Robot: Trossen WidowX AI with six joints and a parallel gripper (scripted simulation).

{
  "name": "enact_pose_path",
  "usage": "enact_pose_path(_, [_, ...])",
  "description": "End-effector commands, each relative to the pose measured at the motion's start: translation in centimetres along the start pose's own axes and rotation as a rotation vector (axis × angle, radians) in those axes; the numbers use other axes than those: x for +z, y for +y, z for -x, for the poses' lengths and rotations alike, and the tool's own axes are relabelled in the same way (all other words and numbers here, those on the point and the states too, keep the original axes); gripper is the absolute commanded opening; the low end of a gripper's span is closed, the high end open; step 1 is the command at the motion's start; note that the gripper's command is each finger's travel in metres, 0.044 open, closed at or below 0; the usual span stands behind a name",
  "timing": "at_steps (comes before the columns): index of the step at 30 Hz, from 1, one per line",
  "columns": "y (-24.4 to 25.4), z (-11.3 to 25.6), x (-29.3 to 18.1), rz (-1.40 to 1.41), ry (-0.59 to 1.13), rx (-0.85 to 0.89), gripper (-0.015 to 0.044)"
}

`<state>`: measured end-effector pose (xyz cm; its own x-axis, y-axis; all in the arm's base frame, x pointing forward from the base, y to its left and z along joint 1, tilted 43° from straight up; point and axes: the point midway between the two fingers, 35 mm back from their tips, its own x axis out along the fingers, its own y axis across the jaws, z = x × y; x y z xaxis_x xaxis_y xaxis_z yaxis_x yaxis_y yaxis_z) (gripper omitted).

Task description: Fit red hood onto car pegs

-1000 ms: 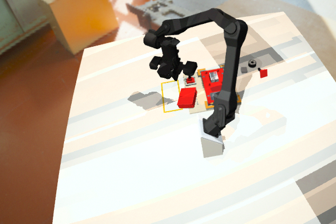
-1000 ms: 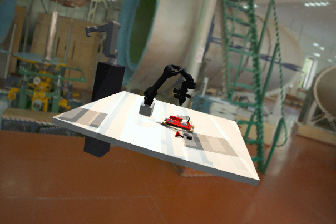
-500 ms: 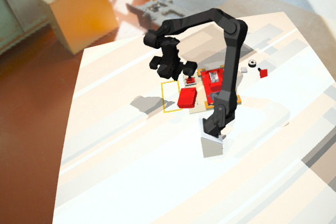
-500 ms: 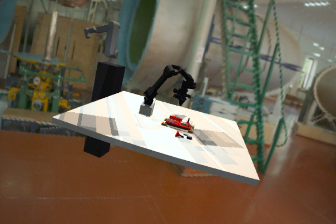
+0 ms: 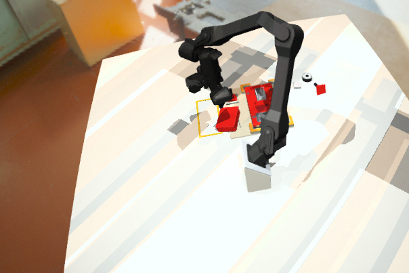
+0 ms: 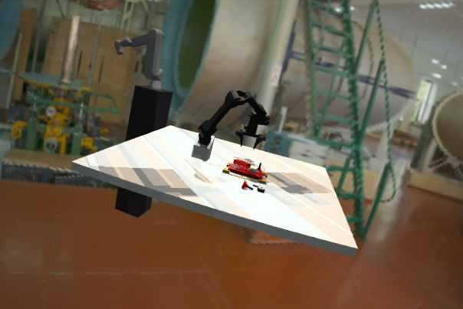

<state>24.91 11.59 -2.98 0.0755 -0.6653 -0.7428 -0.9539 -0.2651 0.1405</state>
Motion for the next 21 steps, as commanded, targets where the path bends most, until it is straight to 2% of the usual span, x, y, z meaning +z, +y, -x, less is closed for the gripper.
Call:
enact_pose_path(1, [0.1,-0.4,-0.6,-0.343,0.001,-0.004,0.0440])
enact_pose_path(21, [0.9,-2.4,-2.3,-1.793,0.008,-0.001,0.0440])
